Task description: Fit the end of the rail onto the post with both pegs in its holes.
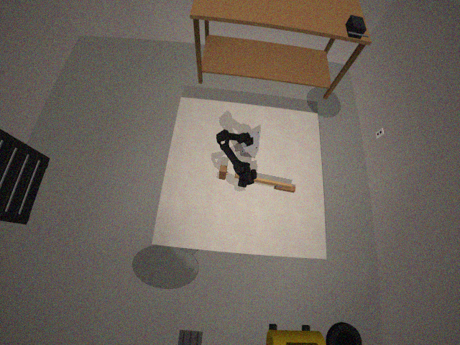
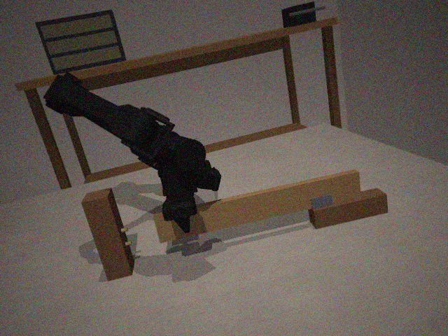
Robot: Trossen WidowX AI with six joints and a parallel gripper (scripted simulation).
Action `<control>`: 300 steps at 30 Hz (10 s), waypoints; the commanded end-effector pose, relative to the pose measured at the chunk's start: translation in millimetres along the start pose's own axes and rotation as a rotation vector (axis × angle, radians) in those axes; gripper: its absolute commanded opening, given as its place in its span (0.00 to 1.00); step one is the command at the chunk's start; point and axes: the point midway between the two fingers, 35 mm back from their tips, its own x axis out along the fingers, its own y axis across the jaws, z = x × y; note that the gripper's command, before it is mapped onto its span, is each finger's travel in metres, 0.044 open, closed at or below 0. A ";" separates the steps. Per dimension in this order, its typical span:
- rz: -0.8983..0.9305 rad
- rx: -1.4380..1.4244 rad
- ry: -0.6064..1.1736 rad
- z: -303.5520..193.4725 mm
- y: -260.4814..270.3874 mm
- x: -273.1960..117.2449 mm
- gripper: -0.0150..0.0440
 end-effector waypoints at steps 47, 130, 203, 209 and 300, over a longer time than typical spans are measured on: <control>-0.009 0.003 -0.015 0.7 0.6 0.5 0.25; -0.009 0.003 -0.014 -24.6 0.1 -0.8 0.25; -0.009 0.003 -0.013 -47.4 0.6 0.6 0.25; -0.009 0.003 -0.013 -49.3 0.6 0.6 0.25; -0.004 0.004 -0.011 -70.9 1.0 2.4 0.92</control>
